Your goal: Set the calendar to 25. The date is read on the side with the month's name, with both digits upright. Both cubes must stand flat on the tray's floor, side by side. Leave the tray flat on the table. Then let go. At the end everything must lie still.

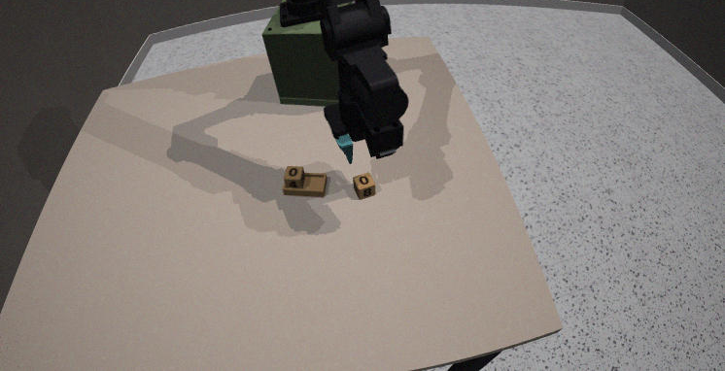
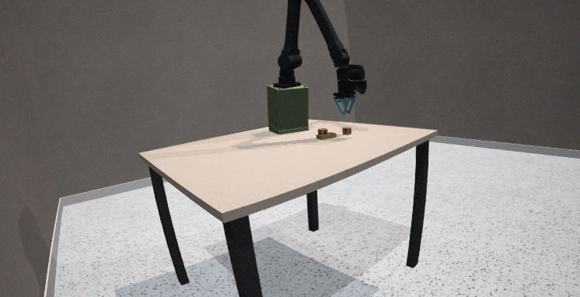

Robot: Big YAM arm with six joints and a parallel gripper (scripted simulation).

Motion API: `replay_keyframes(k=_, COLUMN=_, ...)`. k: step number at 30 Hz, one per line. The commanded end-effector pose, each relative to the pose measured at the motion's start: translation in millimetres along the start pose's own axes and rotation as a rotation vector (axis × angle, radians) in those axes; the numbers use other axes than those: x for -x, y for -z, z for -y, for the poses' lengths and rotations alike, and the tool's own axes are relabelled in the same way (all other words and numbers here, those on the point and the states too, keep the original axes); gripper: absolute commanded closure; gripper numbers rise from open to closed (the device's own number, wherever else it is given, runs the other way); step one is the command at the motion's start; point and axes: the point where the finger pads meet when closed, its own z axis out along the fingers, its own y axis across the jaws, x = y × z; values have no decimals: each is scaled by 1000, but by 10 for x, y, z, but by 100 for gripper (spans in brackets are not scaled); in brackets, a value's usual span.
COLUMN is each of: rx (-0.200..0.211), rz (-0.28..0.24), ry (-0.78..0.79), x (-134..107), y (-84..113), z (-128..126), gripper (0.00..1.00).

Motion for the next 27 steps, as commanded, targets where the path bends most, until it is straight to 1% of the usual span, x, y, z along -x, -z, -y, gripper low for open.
replay_keyframes(k=1, rx=-2, rz=9, ry=-2, x=89, y=21, z=-22, gripper=53)
replay_keyframes(k=18, rx=-2, rz=8, ry=-2, x=85, y=3, z=-22, gripper=53)
replay_keyframes(k=22, rx=-2, rz=22, ry=-4, x=123, y=-13, z=-20, gripper=53)
replay_keyframes(k=27, rx=-2, rz=25, ry=-4, x=135, y=-44, z=-9, gripper=53)
